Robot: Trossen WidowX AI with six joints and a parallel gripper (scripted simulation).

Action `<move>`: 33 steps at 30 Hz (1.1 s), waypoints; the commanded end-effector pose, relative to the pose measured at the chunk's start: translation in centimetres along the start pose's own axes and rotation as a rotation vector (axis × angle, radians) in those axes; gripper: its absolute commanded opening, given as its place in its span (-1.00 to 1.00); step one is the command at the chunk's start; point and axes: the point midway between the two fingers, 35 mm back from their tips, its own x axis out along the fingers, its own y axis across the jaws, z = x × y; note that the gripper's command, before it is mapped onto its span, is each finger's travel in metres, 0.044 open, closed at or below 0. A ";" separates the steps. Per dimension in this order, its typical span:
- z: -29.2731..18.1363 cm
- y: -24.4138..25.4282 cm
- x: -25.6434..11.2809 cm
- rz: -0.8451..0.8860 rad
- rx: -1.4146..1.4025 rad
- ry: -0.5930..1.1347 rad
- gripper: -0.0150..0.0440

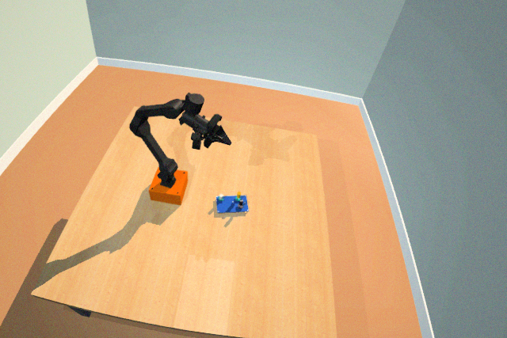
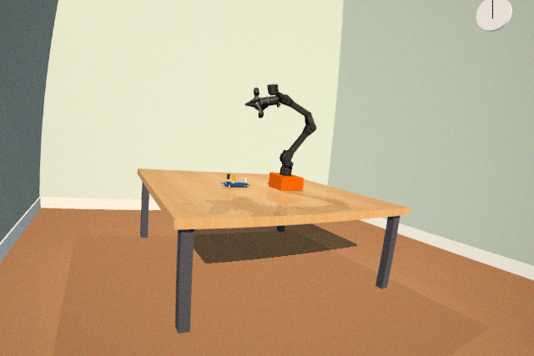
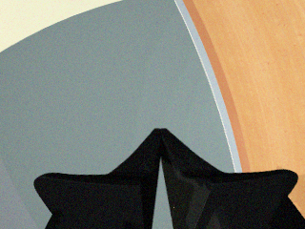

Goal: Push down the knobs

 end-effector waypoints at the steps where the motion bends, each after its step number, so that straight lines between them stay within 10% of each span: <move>1: -0.4 -2.0 2.5 -0.100 -0.064 0.003 -0.49; 33: -2.0 -24.9 15.1 -0.983 -0.637 0.155 -0.49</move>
